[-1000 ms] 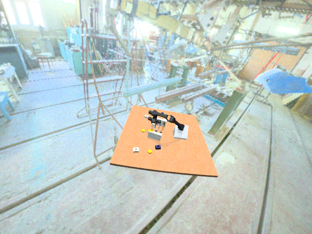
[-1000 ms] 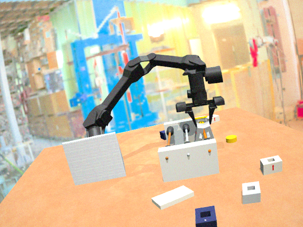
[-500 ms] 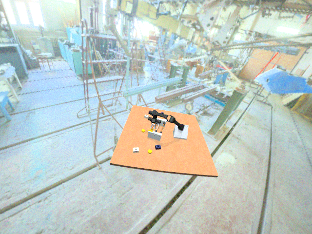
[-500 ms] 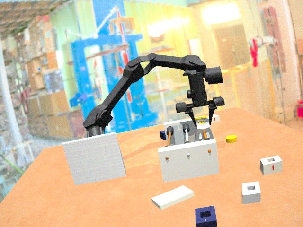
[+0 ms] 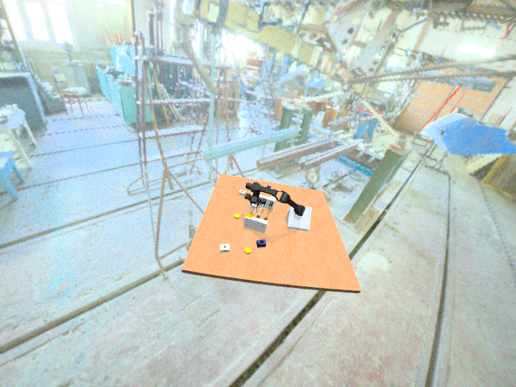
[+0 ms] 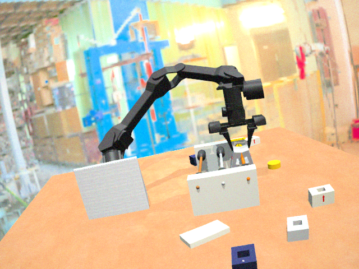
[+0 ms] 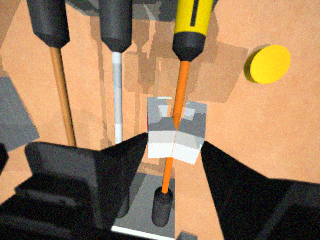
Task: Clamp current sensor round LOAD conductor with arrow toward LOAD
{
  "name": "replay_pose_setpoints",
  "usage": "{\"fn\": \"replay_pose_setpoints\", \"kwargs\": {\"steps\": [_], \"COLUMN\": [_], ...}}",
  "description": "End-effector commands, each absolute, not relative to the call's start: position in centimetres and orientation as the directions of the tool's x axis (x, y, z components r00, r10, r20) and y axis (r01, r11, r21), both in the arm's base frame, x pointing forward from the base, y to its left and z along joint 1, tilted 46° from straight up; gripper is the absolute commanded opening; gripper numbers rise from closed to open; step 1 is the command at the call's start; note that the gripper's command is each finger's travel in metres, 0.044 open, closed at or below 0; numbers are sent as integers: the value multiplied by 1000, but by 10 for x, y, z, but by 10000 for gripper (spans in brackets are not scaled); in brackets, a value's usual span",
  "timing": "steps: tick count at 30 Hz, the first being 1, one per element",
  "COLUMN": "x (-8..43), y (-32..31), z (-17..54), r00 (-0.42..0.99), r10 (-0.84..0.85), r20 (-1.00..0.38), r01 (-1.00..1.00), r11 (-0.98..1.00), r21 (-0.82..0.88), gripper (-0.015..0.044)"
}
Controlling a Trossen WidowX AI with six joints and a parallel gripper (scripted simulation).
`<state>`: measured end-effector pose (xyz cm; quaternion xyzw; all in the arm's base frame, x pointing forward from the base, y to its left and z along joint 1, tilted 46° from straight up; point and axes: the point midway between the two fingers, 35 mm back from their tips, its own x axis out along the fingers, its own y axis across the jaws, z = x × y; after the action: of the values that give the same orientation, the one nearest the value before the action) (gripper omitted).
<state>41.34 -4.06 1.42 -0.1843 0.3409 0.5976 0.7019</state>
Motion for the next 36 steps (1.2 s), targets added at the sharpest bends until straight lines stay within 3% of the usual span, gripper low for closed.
{"fn": "replay_pose_setpoints", "kwargs": {"steps": [1, 15, 31, 36], "x": [414, 414, 414, 414], "y": [-43, -43, -43, -43], "z": [15, 15, 15, 15], "r00": [57, 57, 57, 57], "r10": [712, 712, 712, 712], "r20": [-699, -699, -699, -699], "r01": [-964, -964, -964, -964], "r11": [221, 221, 221, 221], "r21": [147, 147, 147, 147], "gripper": [0, 0, 420, 440]}}
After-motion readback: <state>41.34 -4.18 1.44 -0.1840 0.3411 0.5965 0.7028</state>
